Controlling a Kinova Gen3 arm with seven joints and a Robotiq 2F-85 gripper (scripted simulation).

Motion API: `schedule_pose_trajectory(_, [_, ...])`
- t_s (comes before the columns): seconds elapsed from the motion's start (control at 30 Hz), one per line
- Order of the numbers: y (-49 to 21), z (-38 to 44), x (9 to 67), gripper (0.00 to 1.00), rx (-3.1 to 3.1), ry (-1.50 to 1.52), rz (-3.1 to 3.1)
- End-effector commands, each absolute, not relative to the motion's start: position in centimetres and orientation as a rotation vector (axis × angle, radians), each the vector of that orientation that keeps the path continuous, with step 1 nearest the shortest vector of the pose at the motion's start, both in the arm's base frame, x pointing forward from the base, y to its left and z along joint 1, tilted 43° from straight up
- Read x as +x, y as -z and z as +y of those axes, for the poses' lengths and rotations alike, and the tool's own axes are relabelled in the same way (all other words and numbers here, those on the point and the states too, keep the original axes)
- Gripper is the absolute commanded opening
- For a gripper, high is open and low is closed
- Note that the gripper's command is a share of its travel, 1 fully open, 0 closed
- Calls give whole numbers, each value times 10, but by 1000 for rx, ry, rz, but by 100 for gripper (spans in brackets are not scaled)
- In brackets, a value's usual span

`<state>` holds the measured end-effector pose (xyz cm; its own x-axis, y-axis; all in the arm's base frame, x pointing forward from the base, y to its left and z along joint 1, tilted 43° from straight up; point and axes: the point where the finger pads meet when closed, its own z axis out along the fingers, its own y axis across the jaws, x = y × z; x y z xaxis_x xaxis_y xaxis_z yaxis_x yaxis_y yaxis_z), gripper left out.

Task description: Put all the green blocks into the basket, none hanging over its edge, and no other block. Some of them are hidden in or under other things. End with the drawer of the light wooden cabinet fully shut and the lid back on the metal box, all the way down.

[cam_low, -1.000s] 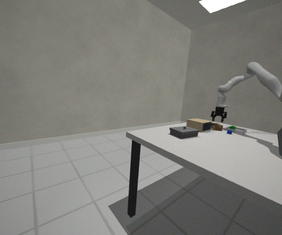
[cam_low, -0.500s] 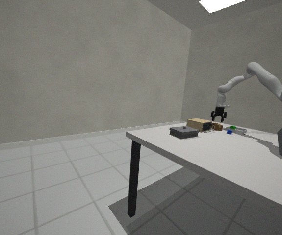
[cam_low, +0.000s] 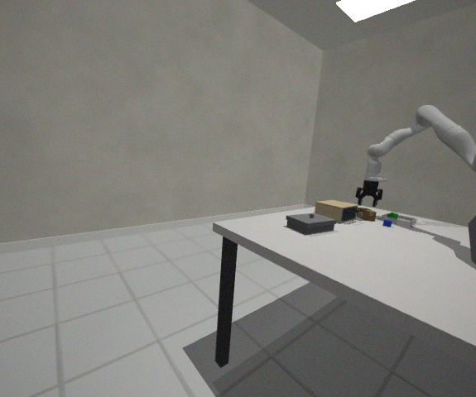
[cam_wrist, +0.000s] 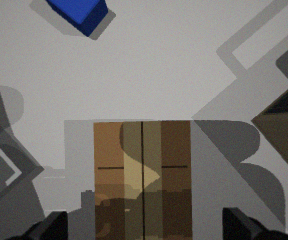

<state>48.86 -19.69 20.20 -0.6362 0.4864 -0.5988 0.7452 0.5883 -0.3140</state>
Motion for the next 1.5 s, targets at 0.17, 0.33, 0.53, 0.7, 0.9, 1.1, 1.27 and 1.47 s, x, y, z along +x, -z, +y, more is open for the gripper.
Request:
schedule_pose_trajectory(0.17, [-197,-205,491,93,988,769,2356])
schedule_pose_trajectory(0.33, [-194,-208,491,93,989,769,2356])
schedule_pose_trajectory(0.53, [-188,-214,493,93,990,769,2356])
schedule_pose_trajectory(0.7, [-182,-219,494,93,989,769,2357])
schedule_pose_trajectory(0.9, [-177,-222,496,93,988,767,2358])
schedule_pose_trajectory(1.1, [-171,-226,498,93,987,766,2358])
schedule_pose_trajectory(1.27, [-168,-228,499,93,986,767,2359])
schedule_pose_trajectory(1.47, [-167,-230,499,93,987,768,2358])
